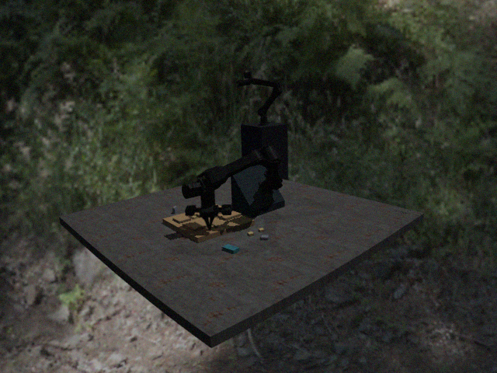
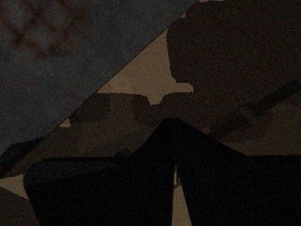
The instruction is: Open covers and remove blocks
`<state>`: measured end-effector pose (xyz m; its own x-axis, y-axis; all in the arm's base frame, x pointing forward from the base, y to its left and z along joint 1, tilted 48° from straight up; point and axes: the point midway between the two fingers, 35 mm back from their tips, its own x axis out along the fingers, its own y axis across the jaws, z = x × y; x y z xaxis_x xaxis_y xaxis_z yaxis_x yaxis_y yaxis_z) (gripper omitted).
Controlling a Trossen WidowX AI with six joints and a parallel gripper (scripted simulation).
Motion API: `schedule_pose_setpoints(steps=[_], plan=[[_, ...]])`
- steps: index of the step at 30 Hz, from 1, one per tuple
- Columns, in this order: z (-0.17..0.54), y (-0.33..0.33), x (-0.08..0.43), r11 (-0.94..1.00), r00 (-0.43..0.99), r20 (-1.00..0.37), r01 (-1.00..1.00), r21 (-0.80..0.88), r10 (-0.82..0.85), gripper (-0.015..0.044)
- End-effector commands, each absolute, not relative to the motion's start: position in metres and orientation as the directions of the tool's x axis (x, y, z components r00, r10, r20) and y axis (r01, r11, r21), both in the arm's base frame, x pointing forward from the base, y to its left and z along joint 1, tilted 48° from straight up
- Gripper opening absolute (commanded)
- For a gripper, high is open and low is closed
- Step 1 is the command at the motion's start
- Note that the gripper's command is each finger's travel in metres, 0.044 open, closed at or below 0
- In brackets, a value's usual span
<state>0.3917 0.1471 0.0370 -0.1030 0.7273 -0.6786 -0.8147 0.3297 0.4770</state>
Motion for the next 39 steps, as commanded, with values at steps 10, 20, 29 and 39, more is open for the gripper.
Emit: schedule_pose_setpoints(steps=[10,20,29,39], plan=[[0.041,0.158,0.401,0.317,-0.101,-0.669,-0.822,0.474,0.737,0.0000],[0.038,0.147,0.393,0.338,-0.117,-0.682,-0.800,0.496,0.722,0.0000],[0.034,0.140,0.387,0.334,-0.114,-0.679,-0.804,0.491,0.725,0.0000],[0.029,0.131,0.379,0.328,-0.110,-0.676,-0.811,0.485,0.729,0.0000]])
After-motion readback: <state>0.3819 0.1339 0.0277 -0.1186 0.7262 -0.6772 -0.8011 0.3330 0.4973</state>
